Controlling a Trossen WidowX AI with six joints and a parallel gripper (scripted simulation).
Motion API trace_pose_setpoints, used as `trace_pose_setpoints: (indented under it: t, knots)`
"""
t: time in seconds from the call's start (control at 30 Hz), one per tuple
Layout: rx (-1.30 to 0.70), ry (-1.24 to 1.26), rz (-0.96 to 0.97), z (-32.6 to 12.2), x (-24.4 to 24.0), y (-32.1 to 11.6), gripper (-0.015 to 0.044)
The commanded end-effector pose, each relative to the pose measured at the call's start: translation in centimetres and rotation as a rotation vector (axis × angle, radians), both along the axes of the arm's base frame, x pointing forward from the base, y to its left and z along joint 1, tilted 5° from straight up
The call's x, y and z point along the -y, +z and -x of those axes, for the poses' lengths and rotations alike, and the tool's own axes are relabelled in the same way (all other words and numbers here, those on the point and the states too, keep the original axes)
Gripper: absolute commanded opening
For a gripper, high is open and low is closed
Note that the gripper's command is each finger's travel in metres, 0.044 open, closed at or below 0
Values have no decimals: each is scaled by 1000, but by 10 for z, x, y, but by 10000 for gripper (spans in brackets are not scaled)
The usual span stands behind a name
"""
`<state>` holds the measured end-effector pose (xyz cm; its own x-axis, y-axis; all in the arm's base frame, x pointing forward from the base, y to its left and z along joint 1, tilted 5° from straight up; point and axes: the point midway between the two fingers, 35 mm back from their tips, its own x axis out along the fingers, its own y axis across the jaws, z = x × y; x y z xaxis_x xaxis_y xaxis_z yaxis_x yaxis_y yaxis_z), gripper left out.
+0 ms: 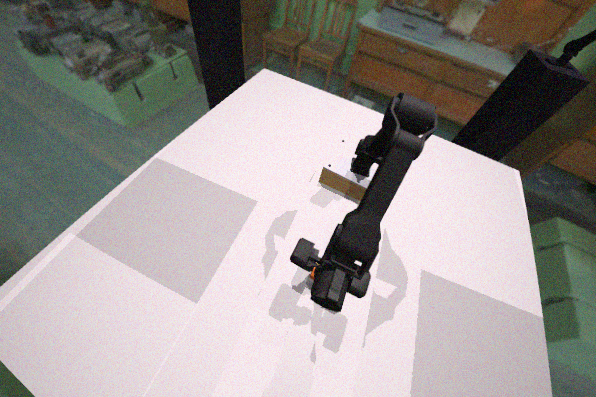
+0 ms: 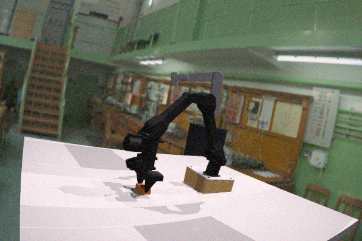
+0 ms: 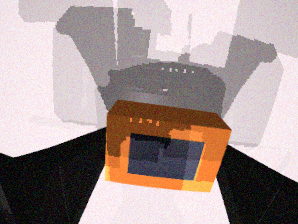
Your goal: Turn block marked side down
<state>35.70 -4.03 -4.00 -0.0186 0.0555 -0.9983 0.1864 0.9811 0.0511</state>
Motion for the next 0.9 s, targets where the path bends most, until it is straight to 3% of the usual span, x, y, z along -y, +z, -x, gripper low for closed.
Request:
trace_pose_setpoints:
  t: [0.0,0.33,0.53,0.87]
  knots:
    - [-4,-4,-4,1,-1,-2,209]
    - [-4,-4,-4,1,-1,-2,142]
    - [-4,-4,-4,0,1,27,0]
    - [50,-5,8,-1,1,24,0]
